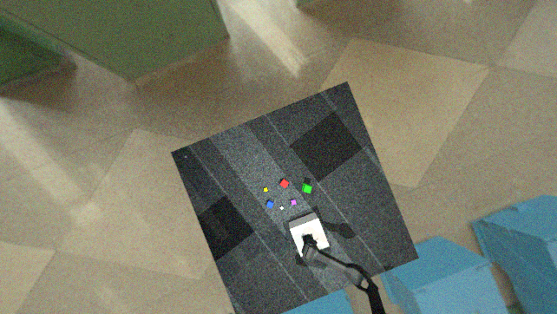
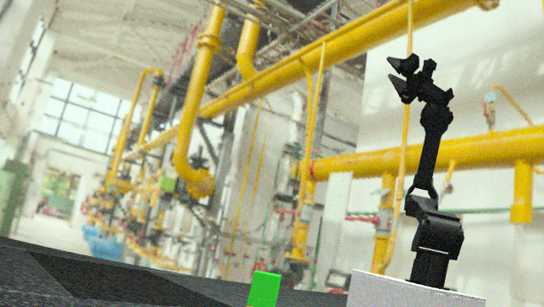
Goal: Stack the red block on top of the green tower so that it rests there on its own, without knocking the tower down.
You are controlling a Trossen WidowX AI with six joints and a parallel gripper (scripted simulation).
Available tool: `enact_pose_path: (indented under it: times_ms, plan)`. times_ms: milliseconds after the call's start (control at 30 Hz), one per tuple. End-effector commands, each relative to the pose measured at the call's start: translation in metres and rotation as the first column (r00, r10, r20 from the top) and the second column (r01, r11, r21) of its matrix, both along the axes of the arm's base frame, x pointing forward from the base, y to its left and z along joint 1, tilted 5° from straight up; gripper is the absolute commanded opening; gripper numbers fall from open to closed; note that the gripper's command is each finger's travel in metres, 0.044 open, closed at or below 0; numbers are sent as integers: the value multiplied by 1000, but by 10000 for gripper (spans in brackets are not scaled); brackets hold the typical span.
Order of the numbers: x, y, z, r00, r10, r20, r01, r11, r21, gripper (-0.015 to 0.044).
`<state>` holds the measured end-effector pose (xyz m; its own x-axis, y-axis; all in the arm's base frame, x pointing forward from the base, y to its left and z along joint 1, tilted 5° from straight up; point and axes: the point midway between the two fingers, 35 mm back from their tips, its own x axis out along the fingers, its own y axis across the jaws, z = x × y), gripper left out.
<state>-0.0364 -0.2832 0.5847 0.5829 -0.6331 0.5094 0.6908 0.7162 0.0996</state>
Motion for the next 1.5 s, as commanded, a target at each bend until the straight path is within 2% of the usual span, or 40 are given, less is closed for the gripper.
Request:
enact_pose_path:
  times_ms: [0, 133, 300, 500, 700, 867, 1067, 1267, 1467]
  plan:
    - [0, 1, 1, 1000, -1, 0, 1, 1000, -3, 426]
    - [7, 27, 18, 1000, -15, -3, 15, 997, -77, 440]
    - [33, 93, 51, 999, -33, -20, 27, 966, -256, 440]
    - [81, 174, 73, 996, -28, -89, -14, 897, -442, 440]
    - [142, 247, 72, 980, -22, -196, -98, 808, -580, 440]
    - [199, 295, 54, 950, -30, -309, -187, 741, -645, 440]
    - [251, 329, 27, 904, -36, -425, -289, 682, -672, 440]
    - [323, 366, -27, 795, -53, -604, -455, 608, -651, 440]
    - [386, 384, -98, 629, -71, -774, -612, 568, -550, 440]
